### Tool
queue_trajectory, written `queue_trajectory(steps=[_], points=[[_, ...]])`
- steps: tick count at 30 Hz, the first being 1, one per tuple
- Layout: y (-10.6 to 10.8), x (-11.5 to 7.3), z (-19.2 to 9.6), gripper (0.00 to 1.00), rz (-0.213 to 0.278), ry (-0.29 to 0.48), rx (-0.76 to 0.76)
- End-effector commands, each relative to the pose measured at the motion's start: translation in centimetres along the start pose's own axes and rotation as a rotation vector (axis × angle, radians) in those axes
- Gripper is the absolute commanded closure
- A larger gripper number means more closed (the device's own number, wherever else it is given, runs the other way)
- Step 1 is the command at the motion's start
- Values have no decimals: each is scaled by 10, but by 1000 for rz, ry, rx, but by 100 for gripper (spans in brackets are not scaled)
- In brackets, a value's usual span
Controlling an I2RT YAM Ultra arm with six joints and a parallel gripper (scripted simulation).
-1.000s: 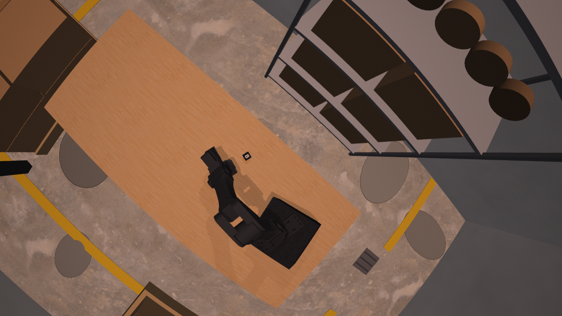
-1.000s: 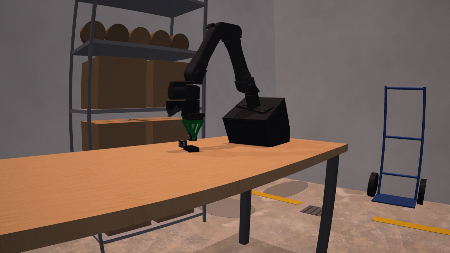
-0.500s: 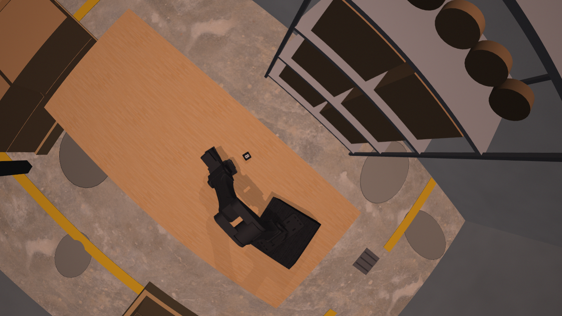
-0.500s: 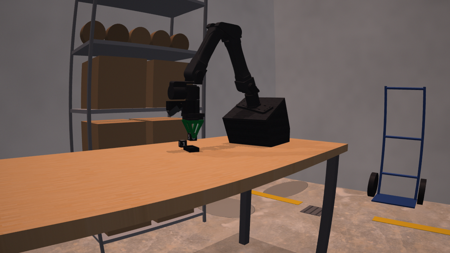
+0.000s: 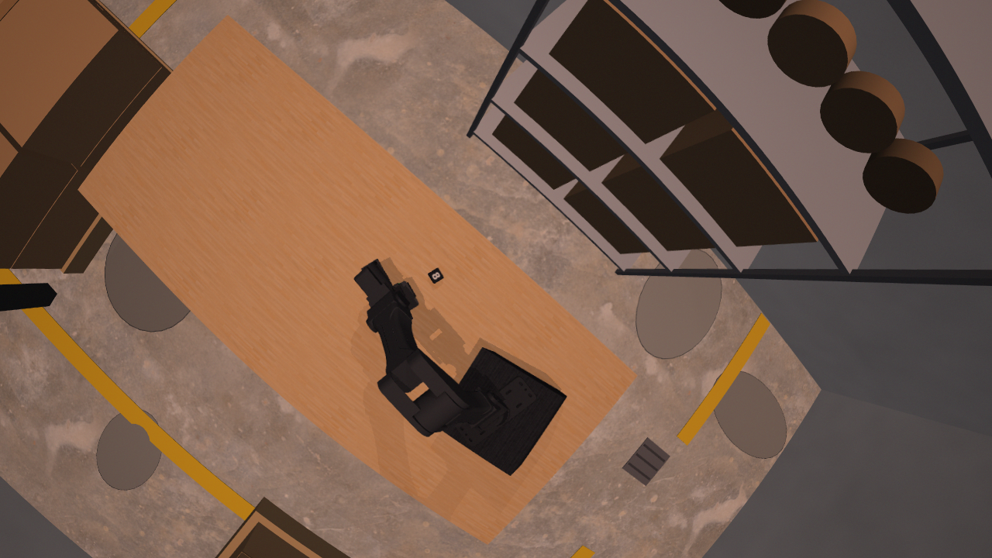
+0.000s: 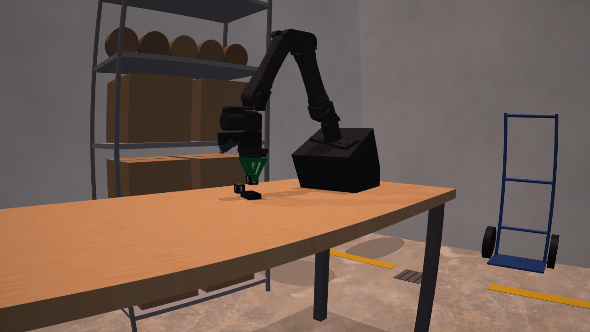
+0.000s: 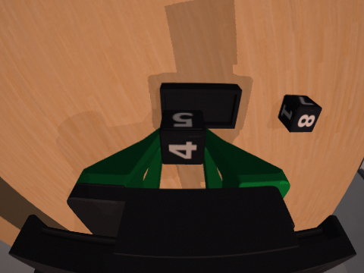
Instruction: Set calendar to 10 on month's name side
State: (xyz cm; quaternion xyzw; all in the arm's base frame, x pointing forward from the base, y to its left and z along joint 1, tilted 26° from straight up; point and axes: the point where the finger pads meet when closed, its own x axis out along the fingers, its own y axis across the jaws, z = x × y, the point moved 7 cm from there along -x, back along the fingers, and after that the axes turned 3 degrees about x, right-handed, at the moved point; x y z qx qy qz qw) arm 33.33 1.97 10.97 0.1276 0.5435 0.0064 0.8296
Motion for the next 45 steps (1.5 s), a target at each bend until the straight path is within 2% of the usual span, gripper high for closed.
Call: queue_trajectory(steps=[1,26,45], points=[[0,-2,3,74,0,-18,-2],[0,-1,3,74,0,-18,-2],[0,11,4,74,0,-18,-1]])
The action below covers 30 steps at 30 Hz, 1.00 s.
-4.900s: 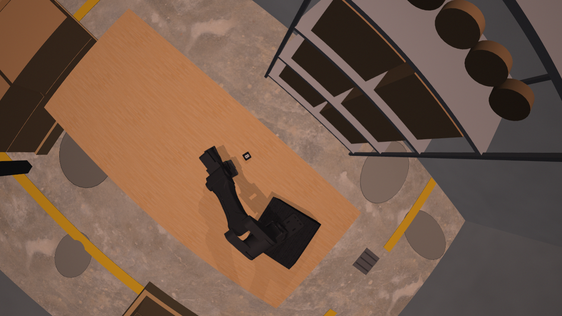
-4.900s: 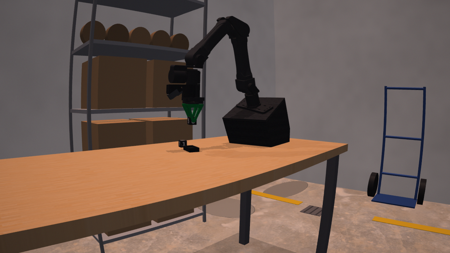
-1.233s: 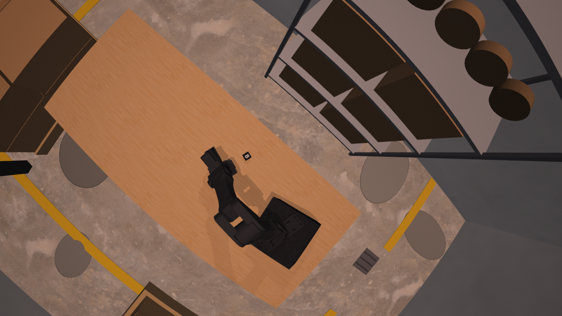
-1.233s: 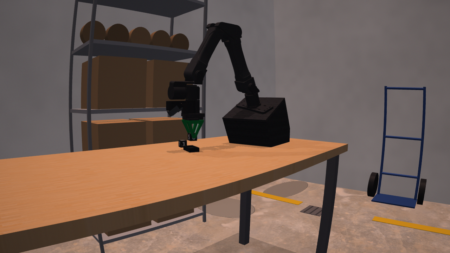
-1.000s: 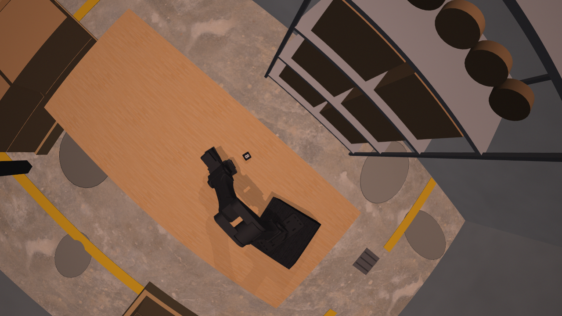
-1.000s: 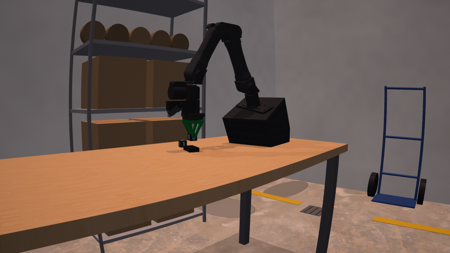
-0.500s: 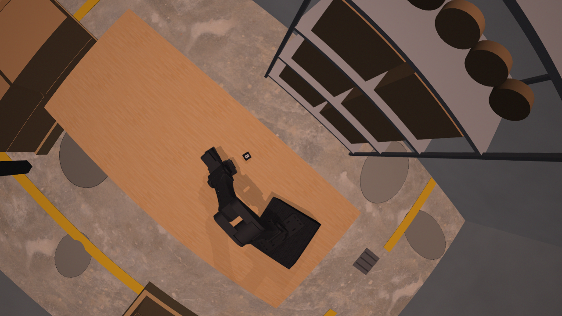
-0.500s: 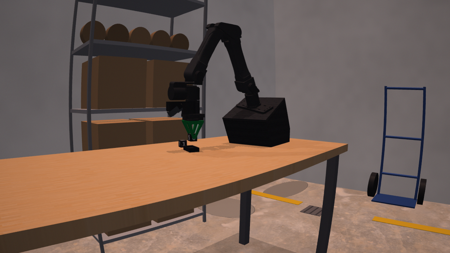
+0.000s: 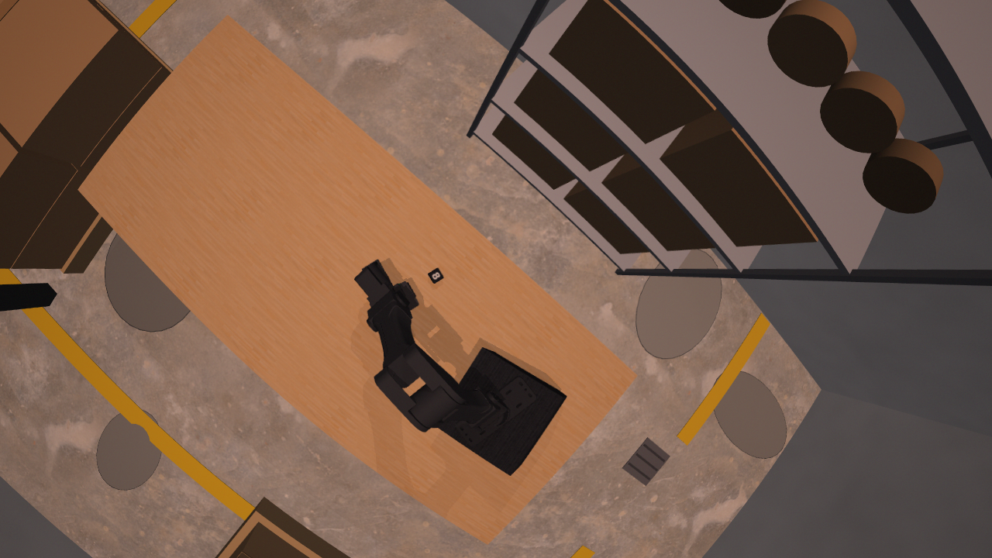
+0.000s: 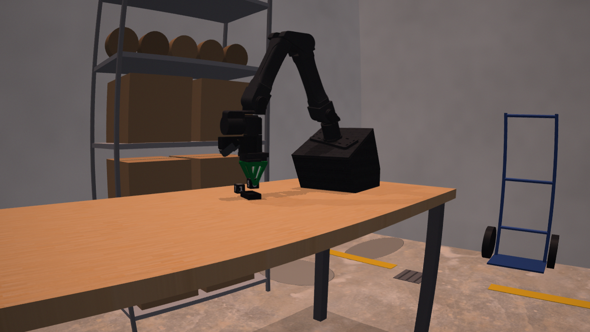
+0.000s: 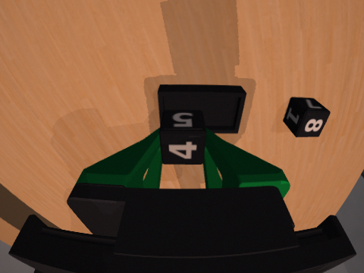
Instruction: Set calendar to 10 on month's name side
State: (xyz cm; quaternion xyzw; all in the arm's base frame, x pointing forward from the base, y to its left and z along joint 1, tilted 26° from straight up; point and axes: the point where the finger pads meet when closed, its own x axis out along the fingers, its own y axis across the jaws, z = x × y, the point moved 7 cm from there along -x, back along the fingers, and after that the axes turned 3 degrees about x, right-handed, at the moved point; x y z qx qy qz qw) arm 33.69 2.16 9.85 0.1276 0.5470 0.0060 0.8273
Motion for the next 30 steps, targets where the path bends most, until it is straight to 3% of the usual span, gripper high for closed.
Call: queue_trajectory(steps=[1,30], points=[[1,0,5,74,2,-27,-3],[1,10,5,74,2,-27,-2]])
